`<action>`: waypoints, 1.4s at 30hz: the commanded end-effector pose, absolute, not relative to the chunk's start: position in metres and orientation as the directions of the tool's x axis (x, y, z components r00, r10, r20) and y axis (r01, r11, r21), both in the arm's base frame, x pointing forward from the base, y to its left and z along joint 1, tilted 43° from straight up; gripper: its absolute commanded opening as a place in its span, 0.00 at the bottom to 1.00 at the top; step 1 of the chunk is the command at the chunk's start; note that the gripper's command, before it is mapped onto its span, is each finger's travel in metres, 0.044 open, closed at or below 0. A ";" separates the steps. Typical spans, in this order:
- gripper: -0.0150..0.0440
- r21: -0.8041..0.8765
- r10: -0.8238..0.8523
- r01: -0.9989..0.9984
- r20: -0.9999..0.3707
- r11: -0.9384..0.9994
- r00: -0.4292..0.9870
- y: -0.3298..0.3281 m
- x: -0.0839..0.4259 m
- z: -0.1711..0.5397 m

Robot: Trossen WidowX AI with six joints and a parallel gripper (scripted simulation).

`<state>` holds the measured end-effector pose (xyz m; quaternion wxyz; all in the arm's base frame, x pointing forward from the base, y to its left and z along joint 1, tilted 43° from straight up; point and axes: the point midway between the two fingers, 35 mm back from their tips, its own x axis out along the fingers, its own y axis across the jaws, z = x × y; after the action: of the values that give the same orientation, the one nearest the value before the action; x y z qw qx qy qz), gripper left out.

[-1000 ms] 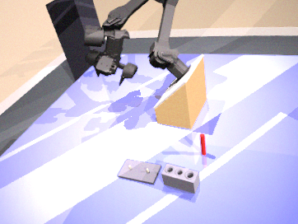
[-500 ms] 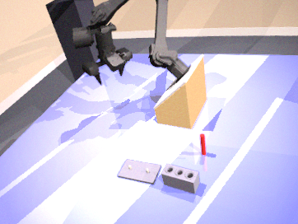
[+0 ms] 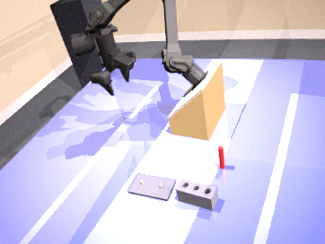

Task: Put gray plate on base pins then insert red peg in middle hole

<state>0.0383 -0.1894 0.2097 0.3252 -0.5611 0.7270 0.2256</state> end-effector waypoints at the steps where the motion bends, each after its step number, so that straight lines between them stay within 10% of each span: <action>1: 1.00 -0.044 -0.645 -0.969 -0.753 0.243 -0.128 -0.200 0.067 0.205; 21: 1.00 -0.026 -0.523 -0.971 -0.846 0.238 -0.105 -0.122 0.310 0.072; 42: 1.00 -0.036 -0.658 -0.961 -0.736 0.273 -0.159 -0.015 0.359 -0.064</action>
<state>0.3549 -0.0133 -0.0645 0.3260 -0.5565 0.7272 0.2353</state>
